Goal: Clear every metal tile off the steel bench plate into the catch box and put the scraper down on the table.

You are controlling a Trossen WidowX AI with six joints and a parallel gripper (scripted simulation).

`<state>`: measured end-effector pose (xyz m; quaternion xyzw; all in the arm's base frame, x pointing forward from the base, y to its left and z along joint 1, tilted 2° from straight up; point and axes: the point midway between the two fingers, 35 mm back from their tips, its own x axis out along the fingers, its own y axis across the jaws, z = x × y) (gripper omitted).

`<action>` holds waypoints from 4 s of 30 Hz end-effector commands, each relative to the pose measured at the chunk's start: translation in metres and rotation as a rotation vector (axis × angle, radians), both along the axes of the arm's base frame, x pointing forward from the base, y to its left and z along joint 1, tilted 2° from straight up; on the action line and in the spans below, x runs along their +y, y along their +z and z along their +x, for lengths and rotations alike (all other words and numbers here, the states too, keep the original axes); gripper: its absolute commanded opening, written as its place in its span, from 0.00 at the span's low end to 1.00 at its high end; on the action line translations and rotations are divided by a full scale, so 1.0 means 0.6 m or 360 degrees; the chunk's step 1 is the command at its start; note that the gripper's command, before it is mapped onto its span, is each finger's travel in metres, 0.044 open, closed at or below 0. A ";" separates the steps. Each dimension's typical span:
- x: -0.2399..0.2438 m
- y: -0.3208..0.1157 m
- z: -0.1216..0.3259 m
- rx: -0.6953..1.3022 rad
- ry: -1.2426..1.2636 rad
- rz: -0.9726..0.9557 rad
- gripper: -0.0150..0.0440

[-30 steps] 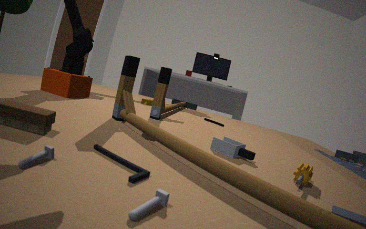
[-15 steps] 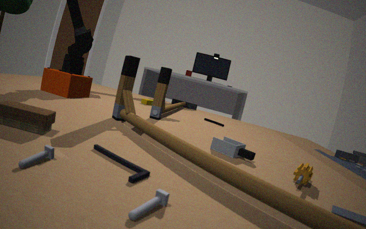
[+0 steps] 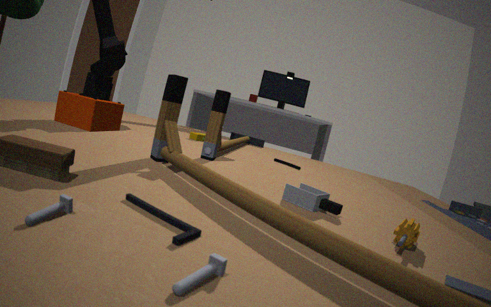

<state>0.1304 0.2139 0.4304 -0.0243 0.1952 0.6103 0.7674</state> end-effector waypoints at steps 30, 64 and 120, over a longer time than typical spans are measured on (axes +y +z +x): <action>0.069 0.032 -0.189 0.0105 0.0899 0.0014 1.00; 0.042 0.063 -0.390 0.0236 0.1797 -0.0006 1.00; -0.183 0.115 -0.624 0.0511 0.3242 -0.0150 1.00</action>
